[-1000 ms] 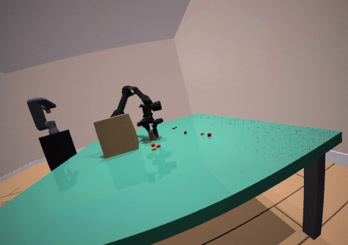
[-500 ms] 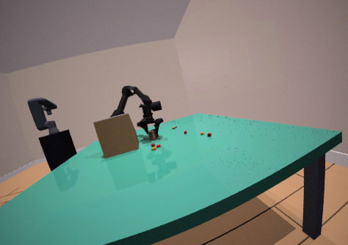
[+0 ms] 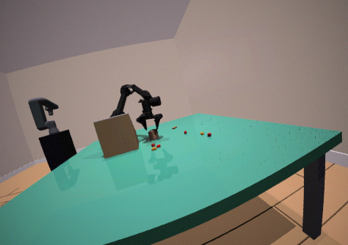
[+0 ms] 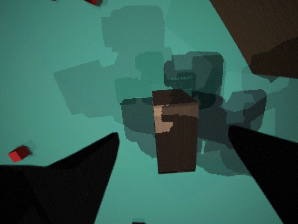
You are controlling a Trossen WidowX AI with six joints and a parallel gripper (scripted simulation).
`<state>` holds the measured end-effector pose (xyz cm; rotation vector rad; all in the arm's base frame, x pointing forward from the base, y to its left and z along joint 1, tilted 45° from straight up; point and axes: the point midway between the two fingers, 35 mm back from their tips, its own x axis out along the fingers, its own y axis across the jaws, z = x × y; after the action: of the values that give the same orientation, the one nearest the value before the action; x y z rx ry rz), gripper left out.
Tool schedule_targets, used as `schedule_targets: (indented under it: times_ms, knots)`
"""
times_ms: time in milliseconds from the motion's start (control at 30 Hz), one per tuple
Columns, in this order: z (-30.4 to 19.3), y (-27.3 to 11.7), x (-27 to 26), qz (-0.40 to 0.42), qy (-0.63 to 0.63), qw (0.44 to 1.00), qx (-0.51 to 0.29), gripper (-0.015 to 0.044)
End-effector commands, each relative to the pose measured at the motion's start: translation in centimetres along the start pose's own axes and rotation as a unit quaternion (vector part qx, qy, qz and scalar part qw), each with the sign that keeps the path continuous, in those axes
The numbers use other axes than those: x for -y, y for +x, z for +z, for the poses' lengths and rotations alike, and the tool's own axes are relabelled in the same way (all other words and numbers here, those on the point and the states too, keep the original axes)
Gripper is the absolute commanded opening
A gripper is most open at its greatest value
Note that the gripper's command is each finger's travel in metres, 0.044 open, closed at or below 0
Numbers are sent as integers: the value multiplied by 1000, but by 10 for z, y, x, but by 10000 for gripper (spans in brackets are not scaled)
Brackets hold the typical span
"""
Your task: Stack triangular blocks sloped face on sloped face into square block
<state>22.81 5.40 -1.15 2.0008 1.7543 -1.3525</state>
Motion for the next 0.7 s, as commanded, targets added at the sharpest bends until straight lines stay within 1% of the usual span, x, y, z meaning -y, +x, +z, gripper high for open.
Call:
schedule_targets:
  times_ms: [0, 67, 667]
  knots:
    - [0, -66, 1, 5, -7, 1000, 1, 440]
    - [0, -78, 3, 4, -7, 1000, 0, 440]
    - [0, -72, 1, 7, -3, 1000, -4, 440]
